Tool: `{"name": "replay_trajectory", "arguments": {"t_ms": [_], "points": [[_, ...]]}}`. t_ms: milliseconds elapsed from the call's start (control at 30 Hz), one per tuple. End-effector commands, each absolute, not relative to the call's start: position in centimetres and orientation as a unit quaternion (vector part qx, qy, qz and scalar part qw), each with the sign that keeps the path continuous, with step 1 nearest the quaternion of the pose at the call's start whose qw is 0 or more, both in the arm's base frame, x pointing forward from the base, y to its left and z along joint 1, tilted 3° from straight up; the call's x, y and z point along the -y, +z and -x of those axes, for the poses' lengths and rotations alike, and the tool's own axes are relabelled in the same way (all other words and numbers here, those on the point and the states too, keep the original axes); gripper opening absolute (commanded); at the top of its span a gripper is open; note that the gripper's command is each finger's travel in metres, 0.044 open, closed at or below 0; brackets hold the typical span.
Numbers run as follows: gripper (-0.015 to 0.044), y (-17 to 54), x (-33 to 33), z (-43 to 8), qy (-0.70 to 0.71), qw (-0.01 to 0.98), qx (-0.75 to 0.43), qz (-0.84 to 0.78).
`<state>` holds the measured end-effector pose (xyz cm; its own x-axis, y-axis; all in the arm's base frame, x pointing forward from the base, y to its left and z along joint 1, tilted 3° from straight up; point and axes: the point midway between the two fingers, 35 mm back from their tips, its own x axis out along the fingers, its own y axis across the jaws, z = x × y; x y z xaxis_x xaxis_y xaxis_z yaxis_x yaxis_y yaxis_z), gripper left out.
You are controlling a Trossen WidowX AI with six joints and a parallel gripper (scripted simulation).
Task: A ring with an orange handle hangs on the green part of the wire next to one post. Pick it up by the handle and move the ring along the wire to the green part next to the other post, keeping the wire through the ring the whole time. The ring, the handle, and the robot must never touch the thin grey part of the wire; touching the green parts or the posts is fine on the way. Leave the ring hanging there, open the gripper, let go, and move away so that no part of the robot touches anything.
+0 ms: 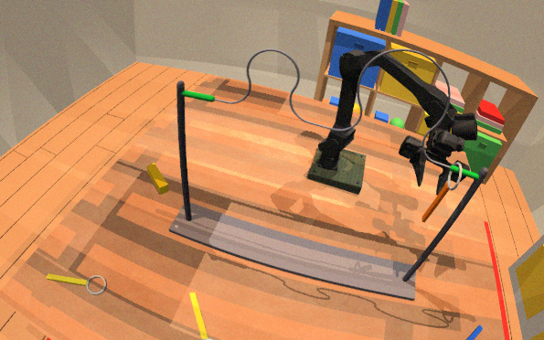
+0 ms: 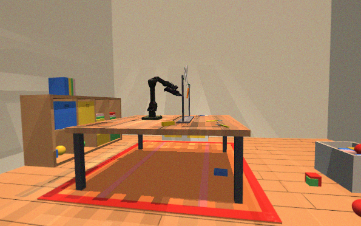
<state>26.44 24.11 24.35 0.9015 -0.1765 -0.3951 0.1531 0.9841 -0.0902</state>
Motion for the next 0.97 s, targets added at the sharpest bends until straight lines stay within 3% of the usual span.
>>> {"name": "replay_trajectory", "arguments": {"t_ms": [0, 133, 933], "points": [[0.0344, 25.99, -24.76, -23.62, -0.08, 0.976, -0.199, 0.025], [0.044, 25.99, -24.76, -23.62, -0.08, 0.976, -0.199, 0.025], [0.044, 25.99, -24.76, -23.62, -0.08, 0.976, -0.199, 0.025]]}}
